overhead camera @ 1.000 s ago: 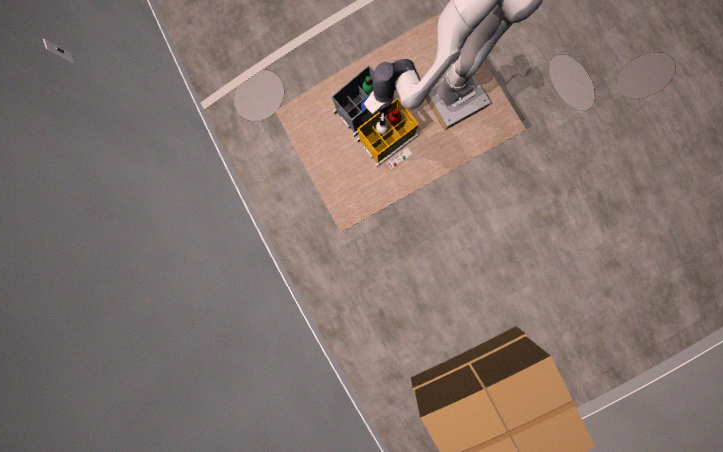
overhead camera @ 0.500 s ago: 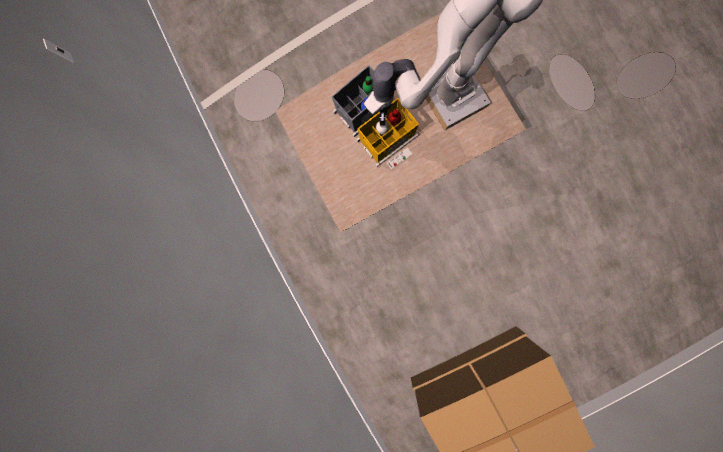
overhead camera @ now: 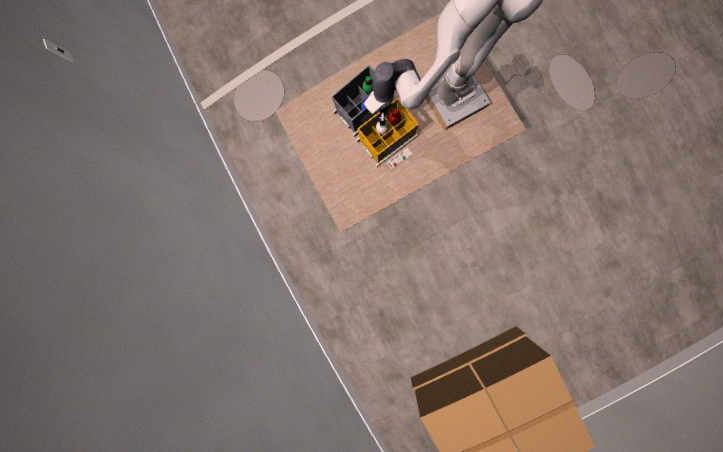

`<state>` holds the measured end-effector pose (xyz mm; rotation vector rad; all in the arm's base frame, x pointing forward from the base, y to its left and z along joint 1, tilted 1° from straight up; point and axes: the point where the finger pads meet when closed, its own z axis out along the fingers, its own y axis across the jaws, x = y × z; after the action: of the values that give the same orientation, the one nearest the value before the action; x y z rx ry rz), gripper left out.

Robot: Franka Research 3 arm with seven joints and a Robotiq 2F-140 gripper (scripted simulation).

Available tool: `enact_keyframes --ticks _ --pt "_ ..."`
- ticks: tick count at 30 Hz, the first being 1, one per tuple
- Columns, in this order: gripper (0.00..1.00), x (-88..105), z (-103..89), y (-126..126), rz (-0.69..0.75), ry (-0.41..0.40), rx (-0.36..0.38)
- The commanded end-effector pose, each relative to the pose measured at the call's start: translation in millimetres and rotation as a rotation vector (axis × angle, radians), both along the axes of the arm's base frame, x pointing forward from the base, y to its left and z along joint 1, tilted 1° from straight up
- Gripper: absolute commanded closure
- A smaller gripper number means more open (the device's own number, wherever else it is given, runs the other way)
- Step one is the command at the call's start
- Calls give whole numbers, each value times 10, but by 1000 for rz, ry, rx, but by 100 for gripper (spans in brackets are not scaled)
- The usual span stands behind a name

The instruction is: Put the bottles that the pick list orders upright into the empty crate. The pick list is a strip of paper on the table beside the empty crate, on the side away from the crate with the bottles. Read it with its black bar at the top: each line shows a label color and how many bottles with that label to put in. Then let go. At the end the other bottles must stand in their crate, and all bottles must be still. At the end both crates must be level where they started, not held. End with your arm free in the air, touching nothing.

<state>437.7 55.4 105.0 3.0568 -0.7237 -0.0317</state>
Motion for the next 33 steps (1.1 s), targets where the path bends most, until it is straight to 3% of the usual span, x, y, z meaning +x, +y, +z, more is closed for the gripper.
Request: enact_keyframes --ticks 1,18,19,33 --pt "100 32 14 -5 -2 -9 -2" --pt "100 32 14 -5 -2 -9 -2" --pt "62 32 -9 -5 -2 -9 -2" --pt "62 32 -9 -5 -2 -9 -2"
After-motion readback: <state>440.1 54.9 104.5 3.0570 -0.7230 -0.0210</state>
